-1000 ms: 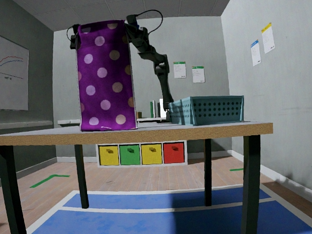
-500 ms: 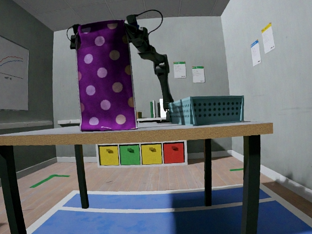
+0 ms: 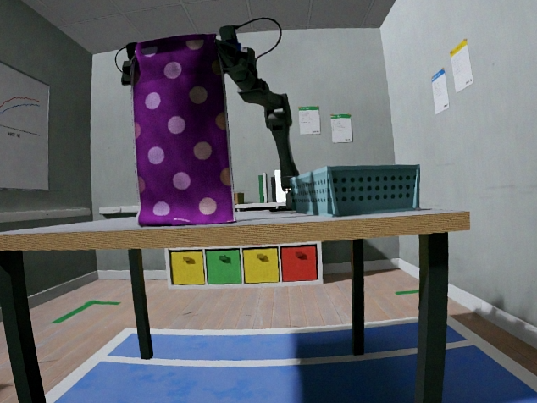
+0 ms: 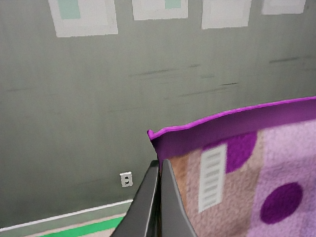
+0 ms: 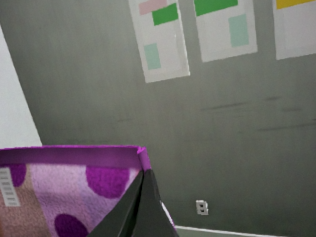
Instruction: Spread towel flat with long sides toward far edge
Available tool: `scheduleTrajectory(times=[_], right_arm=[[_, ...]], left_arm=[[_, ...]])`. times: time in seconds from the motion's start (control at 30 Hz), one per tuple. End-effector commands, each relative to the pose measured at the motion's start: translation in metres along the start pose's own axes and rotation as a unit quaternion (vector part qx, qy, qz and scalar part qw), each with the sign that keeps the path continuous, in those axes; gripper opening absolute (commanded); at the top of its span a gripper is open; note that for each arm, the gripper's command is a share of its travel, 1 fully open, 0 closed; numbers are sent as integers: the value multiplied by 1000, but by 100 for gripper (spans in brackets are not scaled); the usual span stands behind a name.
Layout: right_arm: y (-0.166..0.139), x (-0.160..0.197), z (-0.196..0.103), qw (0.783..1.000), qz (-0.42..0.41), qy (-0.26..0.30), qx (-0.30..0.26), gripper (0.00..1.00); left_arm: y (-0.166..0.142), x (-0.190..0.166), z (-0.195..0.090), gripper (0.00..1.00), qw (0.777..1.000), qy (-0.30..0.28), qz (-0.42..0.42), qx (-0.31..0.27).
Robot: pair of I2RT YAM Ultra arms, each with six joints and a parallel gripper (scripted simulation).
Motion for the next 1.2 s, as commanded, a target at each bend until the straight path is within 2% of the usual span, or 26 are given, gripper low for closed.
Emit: scheduleTrajectory(times=[0.0, 0.17, 0.27, 0.3, 0.43, 0.47, 0.53, 0.57, 0.63, 0.67, 0.73, 0.77, 0.83, 0.87, 0.9, 0.93, 0.97, 1.0, 1.03, 1.1, 1.13, 1.17], right_arm=[[4, 16, 12, 998, 6, 12, -54, 0], [0, 19, 16, 998, 7, 15, -67, 0], [3, 11, 16, 998, 4, 9, -69, 0], [23, 9, 11, 996, 4, 6, -85, 0], [21, 12, 10, 997, 5, 8, -79, 0], [13, 14, 8, 999, 5, 10, -52, 0], [13, 14, 8, 999, 5, 10, -52, 0], [-5, 20, 0, 1000, 6, 14, -7, 0], [-5, 20, 1, 1000, 6, 14, -7, 0], [-6, 23, -7, 1000, 6, 17, 25, 0], [-5, 23, -7, 1000, 6, 17, 25, 0], [-5, 25, -16, 998, 5, 19, 67, 0], [-5, 25, -16, 998, 5, 19, 67, 0], [13, 20, -14, 999, 5, 15, 46, 0], [13, 19, -13, 999, 4, 14, 46, 0], [12, 27, -23, 996, 5, 20, 88, 0], [12, 27, -23, 996, 5, 21, 90, 0], [12, 27, -23, 996, 5, 21, 90, 0], [11, 30, -33, 991, 4, 20, 131, 0], [13, 30, -32, 988, 3, 23, 150, 0], [11, 33, -42, 981, 2, 25, 191, 0], [11, 33, -42, 981, 2, 26, 193, 0]], left_arm=[[2, 25, 8, 0, 999, 26, 7, -36], [-1, 33, 11, 0, 998, 32, 9, -45], [-1, 23, 12, 0, 999, 24, 7, -45], [21, 20, 5, 0, 998, 19, 7, -63], [18, 27, 4, 0, 998, 25, 9, -57], [4, 26, 2, 0, 999, 24, 8, -22], [4, 26, 2, 0, 999, 24, 8, -22], [-7, 21, -4, 0, 1000, 19, 6, 18], [-7, 22, -4, 0, 1000, 20, 6, 18], [8, 17, -10, 0, 999, 15, 4, 40], [10, 18, -10, 0, 999, 17, 5, 38], [11, 15, -18, 0, 997, 15, 3, 78], [11, 15, -18, 0, 997, 15, 3, 78], [12, 21, -18, 0, 996, 19, 4, 87], [7, 22, -16, 0, 996, 20, 4, 92], [11, 13, -26, 0, 992, 12, 2, 128], [11, 13, -26, 0, 991, 11, 2, 131], [-1, 14, -22, 0, 990, 12, 2, 141], [8, 10, -36, 0, 987, 8, 1, 161], [8, 12, -36, 0, 987, 10, 1, 161], [4, 7, -46, 0, 981, 5, 1, 195], [4, 7, -46, 0, 981, 5, 1, 195]])
Point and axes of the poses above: on each arm, the point where the finger pads meet when closed, its own z axis out along the fingers, its own x axis across the jaws, y = z × x, the point moved 7 cm from there along -z, back along the fingers, and after that the axes turned 1 degree about z, right-handed, at the moved point
